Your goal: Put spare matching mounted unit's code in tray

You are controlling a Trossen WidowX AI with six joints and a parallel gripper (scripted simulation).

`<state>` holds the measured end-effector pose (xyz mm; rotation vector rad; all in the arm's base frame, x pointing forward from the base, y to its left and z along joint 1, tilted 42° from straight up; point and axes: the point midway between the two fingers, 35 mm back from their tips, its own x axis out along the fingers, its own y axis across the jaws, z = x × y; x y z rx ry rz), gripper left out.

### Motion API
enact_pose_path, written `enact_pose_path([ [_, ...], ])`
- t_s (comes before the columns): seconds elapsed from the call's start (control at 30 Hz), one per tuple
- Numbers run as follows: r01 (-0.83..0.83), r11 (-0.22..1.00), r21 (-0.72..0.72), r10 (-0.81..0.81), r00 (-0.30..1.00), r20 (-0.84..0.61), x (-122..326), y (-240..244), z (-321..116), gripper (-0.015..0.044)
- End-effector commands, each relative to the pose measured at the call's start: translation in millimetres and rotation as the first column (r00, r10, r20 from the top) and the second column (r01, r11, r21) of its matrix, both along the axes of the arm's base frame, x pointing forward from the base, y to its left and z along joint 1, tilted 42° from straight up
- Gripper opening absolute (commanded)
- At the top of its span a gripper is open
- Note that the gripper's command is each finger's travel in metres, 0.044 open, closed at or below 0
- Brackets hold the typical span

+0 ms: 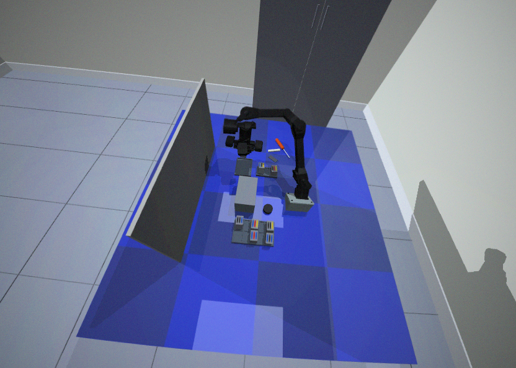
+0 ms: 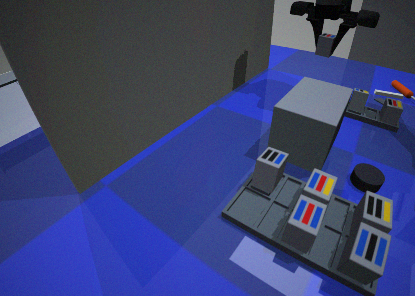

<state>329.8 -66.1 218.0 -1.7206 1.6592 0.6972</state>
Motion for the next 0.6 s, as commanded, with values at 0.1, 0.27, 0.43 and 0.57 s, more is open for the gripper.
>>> enact_pose_path([
  [0.1,-0.006,1.0,-0.002,0.006,1.0,-0.005,1.2,-3.3,-3.9,0.0],
  [0.27,-0.006,1.0,-0.002,0.006,1.0,-0.006,1.9,-5.7,-6.8,0.0],
  [0.43,-0.006,1.0,-0.002,0.006,1.0,-0.007,2.5,-8.1,-9.8,0.0],
  [0.57,-0.006,1.0,-0.002,0.006,1.0,-0.008,3.0,-10.1,-12.2,0.0],
])
